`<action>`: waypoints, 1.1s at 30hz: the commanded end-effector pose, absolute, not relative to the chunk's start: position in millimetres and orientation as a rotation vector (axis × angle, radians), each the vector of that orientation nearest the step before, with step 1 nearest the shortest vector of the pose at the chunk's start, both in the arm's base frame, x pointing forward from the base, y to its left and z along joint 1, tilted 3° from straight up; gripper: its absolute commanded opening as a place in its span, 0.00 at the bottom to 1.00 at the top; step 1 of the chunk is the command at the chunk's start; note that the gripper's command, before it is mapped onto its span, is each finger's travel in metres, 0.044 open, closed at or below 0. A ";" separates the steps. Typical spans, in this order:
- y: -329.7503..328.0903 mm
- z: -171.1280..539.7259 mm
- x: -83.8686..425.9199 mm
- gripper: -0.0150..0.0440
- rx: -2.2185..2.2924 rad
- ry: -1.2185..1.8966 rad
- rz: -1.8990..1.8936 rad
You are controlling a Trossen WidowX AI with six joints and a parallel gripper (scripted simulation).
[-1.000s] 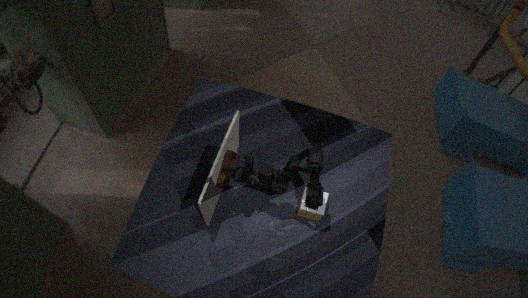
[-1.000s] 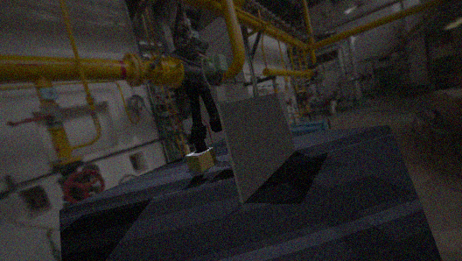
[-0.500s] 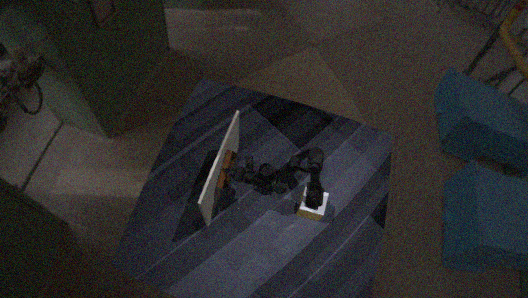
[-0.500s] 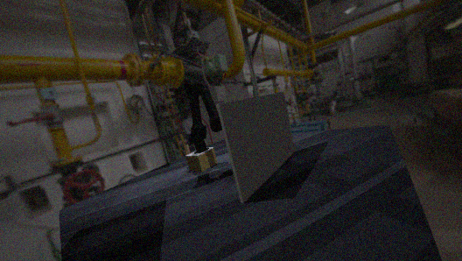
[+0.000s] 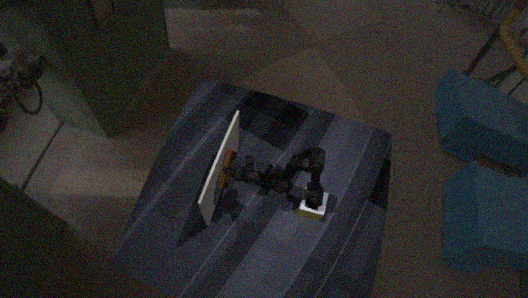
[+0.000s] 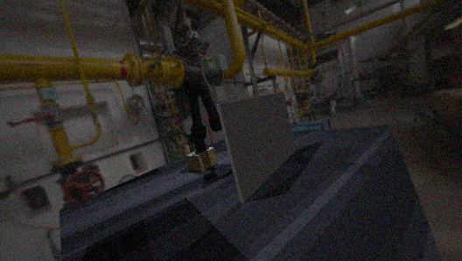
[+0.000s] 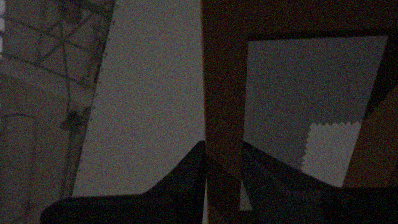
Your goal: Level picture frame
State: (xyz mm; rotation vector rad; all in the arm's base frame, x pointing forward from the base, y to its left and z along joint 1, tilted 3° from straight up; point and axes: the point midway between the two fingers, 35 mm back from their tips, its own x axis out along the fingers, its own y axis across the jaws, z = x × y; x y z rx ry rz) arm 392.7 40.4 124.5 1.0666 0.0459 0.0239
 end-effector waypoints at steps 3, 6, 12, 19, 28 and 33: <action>39.0 131.4 393.2 0.25 1.063 0.026 0.033; 38.5 130.5 393.2 0.25 1.063 0.026 0.033; 38.5 130.4 393.2 0.25 1.063 0.026 0.033; 37.8 129.3 393.2 0.25 1.063 0.026 0.033; 37.6 129.0 393.2 0.25 1.063 0.026 0.033; 36.9 127.7 393.2 0.25 1.063 0.026 0.033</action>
